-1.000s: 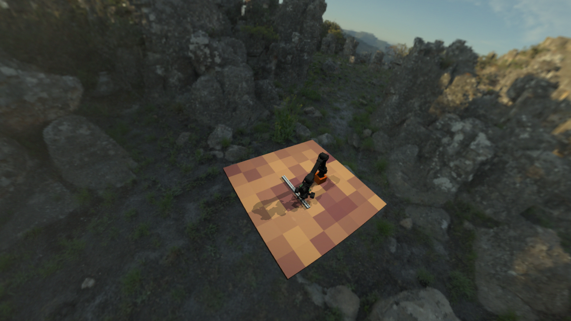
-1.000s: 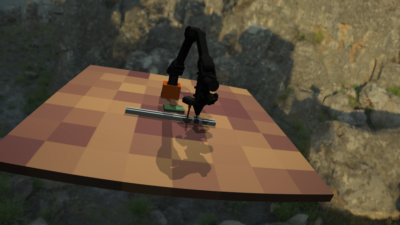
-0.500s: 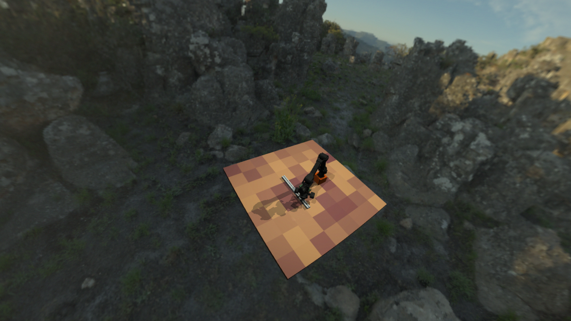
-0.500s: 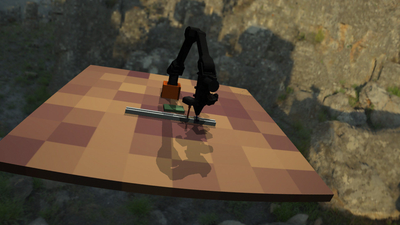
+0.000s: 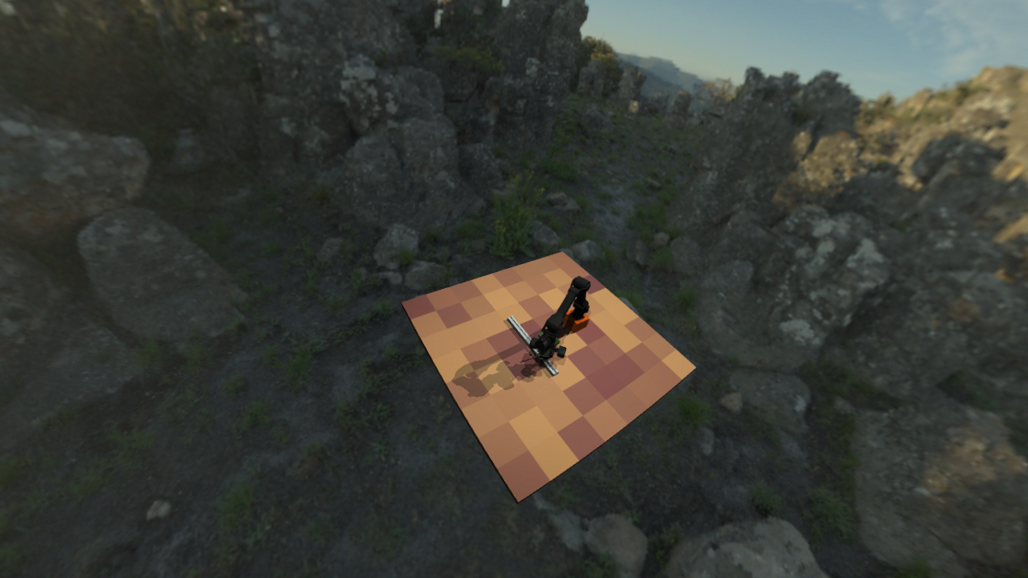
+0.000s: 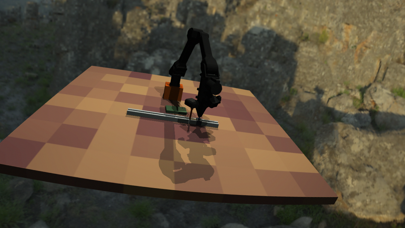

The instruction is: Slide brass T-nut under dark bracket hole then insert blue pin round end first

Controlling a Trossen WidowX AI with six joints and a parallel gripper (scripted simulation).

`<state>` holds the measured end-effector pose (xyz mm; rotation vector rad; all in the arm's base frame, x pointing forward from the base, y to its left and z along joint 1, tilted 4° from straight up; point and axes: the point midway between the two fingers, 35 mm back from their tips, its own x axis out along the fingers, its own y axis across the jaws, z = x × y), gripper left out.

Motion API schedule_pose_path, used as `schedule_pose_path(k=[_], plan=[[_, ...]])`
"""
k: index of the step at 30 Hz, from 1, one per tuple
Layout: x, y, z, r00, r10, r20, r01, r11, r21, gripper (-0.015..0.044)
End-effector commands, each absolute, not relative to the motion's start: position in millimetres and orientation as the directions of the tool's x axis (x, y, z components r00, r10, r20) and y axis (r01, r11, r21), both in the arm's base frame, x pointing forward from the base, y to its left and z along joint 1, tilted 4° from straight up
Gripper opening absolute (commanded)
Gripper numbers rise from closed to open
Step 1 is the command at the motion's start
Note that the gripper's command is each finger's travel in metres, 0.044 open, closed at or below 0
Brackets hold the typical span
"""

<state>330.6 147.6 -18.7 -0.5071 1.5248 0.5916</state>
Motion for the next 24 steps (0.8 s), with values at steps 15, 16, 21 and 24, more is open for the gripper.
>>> schedule_pose_path(k=[15, 16, 21, 24], plan=[[333.8, 148.2, -19.7, -0.096, 0.038, -0.995, -0.642, 0.761, 0.091, -0.0150], [333.9, 148.2, -19.7, -0.099, 0.038, -0.994, -0.642, 0.761, 0.093, -0.0150], [334.6, 148.2, -19.7, -0.114, 0.037, -0.993, -0.640, 0.761, 0.102, -0.0150], [335.1, 148.2, -19.7, -0.123, 0.037, -0.992, -0.640, 0.761, 0.107, -0.0150]])
